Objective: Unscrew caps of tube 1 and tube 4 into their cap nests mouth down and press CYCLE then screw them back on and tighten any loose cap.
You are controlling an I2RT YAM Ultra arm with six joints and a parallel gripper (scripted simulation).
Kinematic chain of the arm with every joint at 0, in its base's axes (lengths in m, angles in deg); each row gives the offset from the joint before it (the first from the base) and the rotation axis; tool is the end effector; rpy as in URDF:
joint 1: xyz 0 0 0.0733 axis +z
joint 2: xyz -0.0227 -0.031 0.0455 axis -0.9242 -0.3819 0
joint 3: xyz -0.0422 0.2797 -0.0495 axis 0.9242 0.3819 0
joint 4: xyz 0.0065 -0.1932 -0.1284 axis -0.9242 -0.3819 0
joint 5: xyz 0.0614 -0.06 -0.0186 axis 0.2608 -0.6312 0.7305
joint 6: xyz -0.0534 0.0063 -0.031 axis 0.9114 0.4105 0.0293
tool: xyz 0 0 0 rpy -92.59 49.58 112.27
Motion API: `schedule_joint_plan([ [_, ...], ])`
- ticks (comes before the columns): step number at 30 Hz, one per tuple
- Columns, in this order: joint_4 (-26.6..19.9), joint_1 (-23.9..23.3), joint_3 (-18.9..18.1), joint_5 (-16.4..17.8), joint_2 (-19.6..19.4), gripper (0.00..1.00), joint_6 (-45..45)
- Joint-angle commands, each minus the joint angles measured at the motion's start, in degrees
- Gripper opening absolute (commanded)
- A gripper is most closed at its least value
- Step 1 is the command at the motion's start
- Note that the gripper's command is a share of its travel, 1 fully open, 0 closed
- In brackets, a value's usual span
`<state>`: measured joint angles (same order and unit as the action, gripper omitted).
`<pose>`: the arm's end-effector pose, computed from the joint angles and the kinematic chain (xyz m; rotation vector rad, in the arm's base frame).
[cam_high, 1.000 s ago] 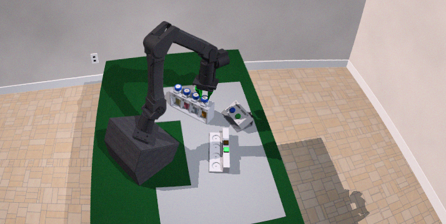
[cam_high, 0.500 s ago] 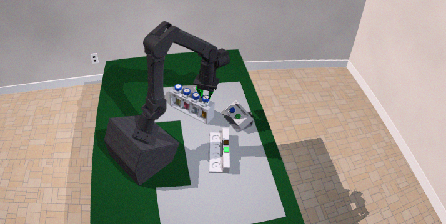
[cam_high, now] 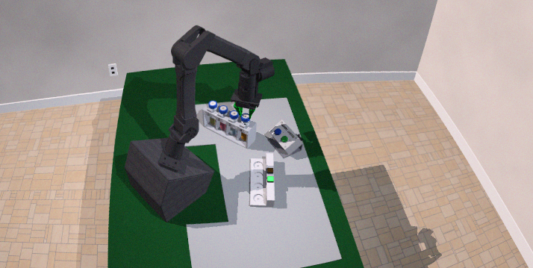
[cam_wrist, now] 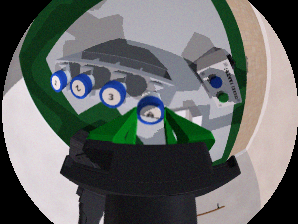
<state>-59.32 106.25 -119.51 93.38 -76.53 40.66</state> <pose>0.1425 0.1216 0.3029 -1.6450 2.0205 0.1371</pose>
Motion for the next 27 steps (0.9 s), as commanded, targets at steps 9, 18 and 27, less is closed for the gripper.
schedule_joint_plan([
  [9,0.36,0.1,-0.26,-0.05,0.15,0.0,-0.11],
  [18,1.13,0.21,0.14,-0.1,-0.22,0.0,-0.21],
  [27,1.99,0.32,0.61,-0.16,-0.6,0.0,-0.3],
])
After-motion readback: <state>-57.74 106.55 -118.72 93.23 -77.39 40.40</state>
